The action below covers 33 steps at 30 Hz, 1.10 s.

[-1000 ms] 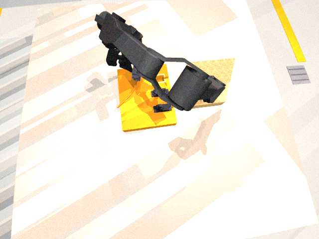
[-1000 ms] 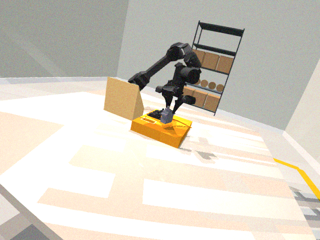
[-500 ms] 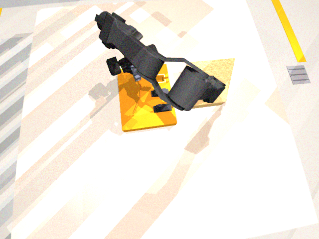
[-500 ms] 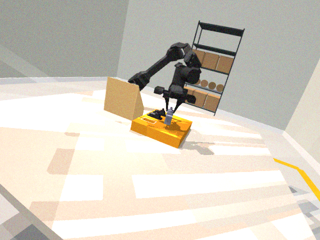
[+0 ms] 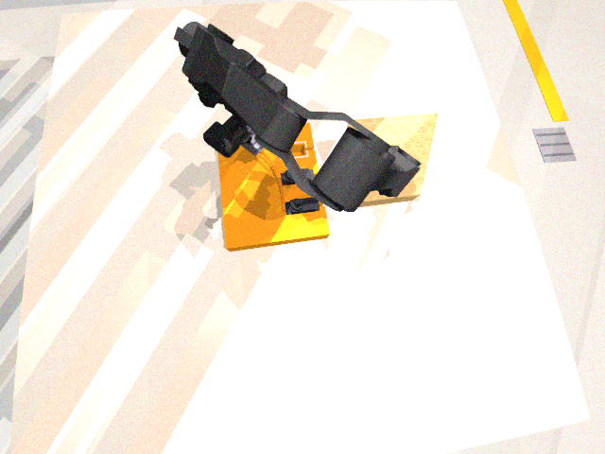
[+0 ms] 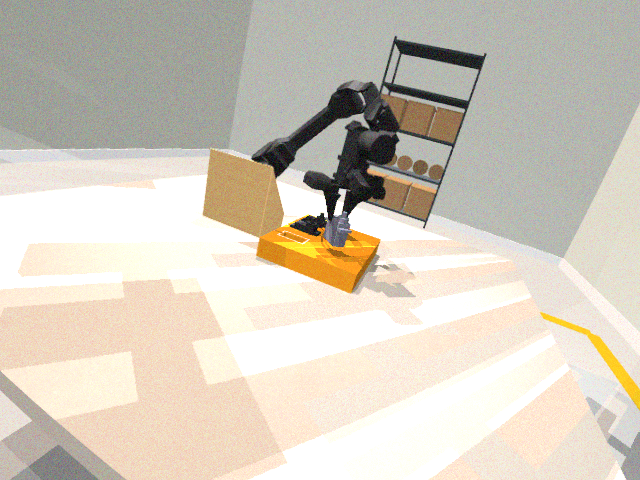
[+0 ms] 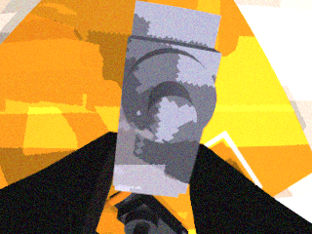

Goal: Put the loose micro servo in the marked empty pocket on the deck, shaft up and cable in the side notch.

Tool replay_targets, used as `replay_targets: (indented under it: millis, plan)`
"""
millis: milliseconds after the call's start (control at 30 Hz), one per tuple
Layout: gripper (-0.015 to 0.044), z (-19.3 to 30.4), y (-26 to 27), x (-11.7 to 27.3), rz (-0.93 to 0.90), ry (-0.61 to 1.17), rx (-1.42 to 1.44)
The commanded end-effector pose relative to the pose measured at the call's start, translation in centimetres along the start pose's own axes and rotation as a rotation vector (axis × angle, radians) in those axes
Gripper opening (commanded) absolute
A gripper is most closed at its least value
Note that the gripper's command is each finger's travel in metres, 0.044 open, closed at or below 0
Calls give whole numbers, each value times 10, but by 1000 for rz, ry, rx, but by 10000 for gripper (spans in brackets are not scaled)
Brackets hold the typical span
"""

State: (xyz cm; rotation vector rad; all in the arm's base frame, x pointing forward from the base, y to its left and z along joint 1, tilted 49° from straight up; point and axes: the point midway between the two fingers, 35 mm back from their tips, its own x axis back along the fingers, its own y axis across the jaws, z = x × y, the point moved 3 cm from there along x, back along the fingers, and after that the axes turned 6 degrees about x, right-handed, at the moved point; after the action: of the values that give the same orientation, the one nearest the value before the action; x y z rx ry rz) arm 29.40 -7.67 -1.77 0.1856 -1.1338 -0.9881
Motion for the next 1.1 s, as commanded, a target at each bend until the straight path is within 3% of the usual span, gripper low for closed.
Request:
replay_targets:
  millis: [0, 633, 1067]
  plan:
    - [0, -1, 0, 1, -4, -7, 122]
    - [0, -1, 0, 1, -2, -8, 774]
    - [0, 16, -15, 1, -1, -7, 796]
